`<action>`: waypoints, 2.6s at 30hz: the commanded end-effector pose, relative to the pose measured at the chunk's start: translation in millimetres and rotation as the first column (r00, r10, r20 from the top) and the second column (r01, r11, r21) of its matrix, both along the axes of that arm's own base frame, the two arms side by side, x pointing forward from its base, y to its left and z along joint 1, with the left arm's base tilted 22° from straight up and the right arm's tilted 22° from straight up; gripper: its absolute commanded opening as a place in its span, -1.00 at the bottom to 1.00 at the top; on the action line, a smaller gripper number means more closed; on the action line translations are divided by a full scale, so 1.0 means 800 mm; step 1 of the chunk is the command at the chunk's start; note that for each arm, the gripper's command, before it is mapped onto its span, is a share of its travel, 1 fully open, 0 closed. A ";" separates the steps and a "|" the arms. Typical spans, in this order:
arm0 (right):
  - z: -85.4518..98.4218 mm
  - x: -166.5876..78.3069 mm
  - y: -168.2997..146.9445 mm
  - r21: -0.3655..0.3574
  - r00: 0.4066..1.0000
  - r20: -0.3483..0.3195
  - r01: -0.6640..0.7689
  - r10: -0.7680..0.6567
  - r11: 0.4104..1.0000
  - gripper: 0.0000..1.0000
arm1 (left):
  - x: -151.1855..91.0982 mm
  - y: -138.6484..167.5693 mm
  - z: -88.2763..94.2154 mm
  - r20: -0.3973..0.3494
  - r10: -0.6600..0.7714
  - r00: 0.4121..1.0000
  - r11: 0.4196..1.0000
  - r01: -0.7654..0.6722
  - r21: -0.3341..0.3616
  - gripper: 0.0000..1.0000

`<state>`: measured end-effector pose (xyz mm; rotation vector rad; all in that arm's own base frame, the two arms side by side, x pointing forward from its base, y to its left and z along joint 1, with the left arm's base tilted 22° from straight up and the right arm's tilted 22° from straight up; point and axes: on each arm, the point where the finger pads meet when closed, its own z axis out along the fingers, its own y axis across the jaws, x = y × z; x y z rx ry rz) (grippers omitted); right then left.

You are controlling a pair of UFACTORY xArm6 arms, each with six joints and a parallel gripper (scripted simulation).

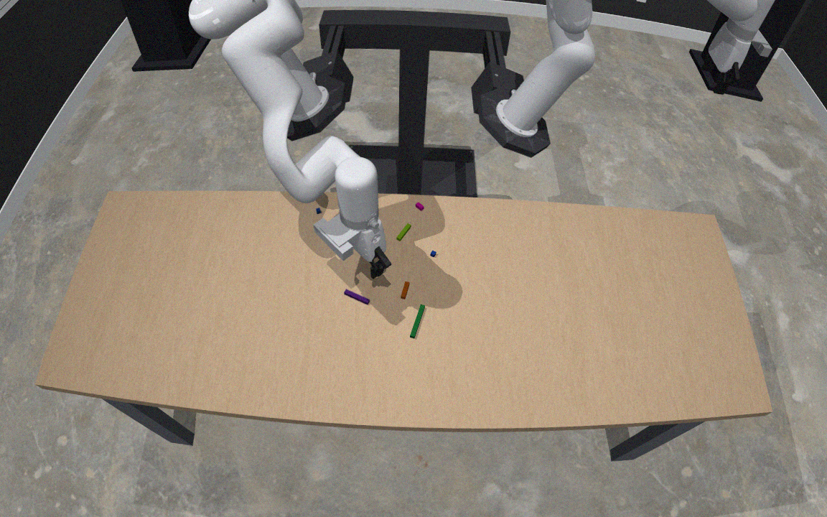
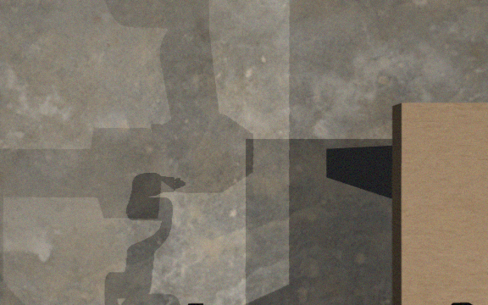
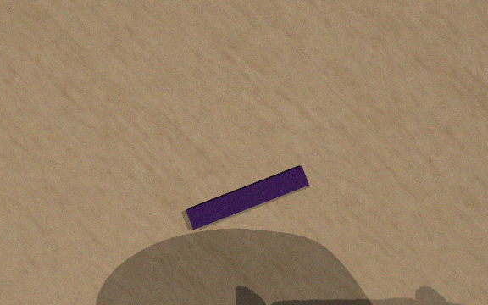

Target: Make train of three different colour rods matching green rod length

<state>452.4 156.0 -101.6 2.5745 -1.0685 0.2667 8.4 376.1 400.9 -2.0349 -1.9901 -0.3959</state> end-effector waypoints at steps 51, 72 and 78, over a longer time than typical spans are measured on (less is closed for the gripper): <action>0.011 -0.025 -0.022 0.069 0.863 0.195 0.462 -0.466 0.884 1.00 | 0.000 0.000 0.003 0.000 0.000 1.000 1.000 0.000 0.005 1.00; 0.020 -0.064 -0.049 0.264 0.375 0.337 0.843 -0.864 0.468 1.00 | 0.000 0.000 0.003 0.000 0.000 1.000 1.000 0.000 0.005 1.00; 0.023 -0.077 -0.057 0.332 0.189 0.349 0.891 -0.918 0.309 1.00 | 0.000 0.000 0.003 0.000 0.000 1.000 1.000 0.000 0.005 1.00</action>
